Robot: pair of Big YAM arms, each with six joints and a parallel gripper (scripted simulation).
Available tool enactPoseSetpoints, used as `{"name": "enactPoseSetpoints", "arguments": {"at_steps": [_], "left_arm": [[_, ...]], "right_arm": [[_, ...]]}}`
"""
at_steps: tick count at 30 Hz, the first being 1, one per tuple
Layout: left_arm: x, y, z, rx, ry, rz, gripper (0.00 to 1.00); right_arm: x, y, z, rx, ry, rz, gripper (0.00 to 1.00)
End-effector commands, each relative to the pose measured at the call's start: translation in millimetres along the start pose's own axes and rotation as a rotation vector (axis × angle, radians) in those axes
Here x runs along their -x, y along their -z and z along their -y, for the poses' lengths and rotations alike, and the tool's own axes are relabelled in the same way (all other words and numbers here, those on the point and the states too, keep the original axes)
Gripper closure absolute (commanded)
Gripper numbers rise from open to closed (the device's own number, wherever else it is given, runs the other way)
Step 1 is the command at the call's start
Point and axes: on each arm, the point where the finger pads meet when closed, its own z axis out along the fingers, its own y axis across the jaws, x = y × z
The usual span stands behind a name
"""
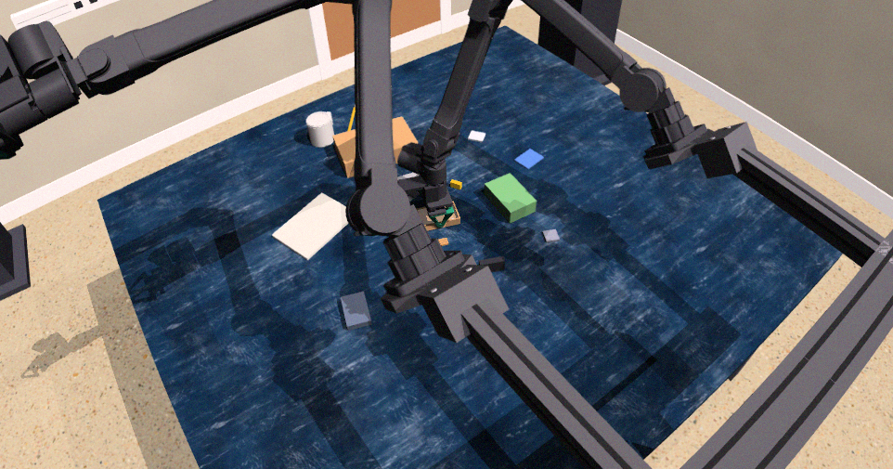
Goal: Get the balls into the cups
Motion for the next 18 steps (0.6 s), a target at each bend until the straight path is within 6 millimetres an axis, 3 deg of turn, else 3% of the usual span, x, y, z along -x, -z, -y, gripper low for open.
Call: {"name": "enactPoseSetpoints", "arguments": {"at_steps": [1, 6, 10, 12, 13, 15, 18], "left_arm": [[19, 5, -14, 0.024, 0.010, 0.048, 0.00], [19, 5, -14, 0.024, 0.010, 0.048, 0.00], [19, 5, -14, 0.024, 0.010, 0.048, 0.00], [19, 5, -14, 0.024, 0.010, 0.048, 0.00], [19, 5, -14, 0.024, 0.010, 0.048, 0.00], [19, 5, -14, 0.024, 0.010, 0.048, 0.00], [19, 5, -14, 0.024, 0.010, 0.048, 0.00]], "right_arm": [[-5, -5, 11, -0.011, -0.003, -0.003, 0.30], [-4, 10, 19, -0.020, -0.011, 0.004, 0.30], [-1, 15, 14, -0.013, -0.008, 0.004, 0.30], [-1, 15, 14, -0.013, -0.008, 0.004, 0.30], [-5, -1, -3, 0.006, 0.002, -0.011, 0.30], [4, 19, 7, -0.009, -0.005, 0.009, 0.30], [10, 28, 4, -0.007, -0.003, 0.016, 0.30]]}}
